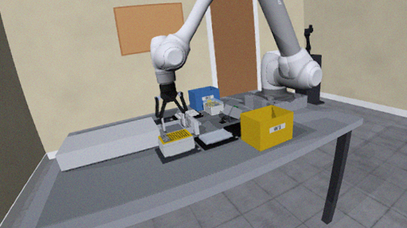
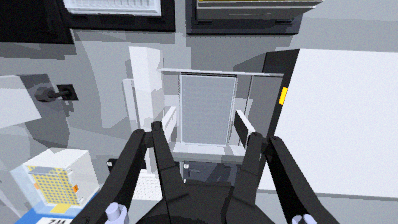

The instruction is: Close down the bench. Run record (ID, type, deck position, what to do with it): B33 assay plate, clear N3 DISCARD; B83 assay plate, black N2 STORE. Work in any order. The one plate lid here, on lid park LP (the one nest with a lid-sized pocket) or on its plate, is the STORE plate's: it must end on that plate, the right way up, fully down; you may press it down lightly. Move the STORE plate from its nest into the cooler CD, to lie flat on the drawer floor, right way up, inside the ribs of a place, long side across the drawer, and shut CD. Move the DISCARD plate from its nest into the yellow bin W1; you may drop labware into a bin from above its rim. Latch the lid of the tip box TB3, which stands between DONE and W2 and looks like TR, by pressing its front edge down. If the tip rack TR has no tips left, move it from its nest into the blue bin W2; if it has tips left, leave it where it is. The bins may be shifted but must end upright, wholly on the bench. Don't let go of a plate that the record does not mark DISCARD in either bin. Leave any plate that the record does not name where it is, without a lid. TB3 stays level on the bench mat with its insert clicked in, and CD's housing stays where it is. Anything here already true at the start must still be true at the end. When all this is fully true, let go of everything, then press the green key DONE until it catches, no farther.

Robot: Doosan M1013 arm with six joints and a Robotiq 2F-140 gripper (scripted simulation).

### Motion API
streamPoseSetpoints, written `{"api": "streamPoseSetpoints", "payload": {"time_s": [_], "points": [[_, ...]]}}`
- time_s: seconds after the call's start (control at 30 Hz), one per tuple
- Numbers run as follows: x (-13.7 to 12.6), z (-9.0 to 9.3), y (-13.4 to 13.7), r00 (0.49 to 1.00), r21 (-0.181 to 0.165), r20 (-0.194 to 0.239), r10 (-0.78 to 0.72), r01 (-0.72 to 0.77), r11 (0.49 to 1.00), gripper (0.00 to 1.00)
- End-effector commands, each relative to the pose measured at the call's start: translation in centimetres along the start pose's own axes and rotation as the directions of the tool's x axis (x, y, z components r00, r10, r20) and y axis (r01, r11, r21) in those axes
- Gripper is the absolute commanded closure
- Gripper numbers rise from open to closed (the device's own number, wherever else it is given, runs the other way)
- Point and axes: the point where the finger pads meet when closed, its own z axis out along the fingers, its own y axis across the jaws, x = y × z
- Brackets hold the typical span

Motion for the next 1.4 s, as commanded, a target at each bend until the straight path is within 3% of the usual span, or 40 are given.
{"api": "streamPoseSetpoints", "payload": {"time_s": [0.0, 1.37], "points": [[0.0, -0.5, 0.0, 1.000, 0.000, 0.000, 0.000, 0.000, 1.000, 0.34], [0.0, -5.4, 0.0, 1.000, 0.000, 0.000, 0.000, 0.000, 1.000, 0.34]]}}
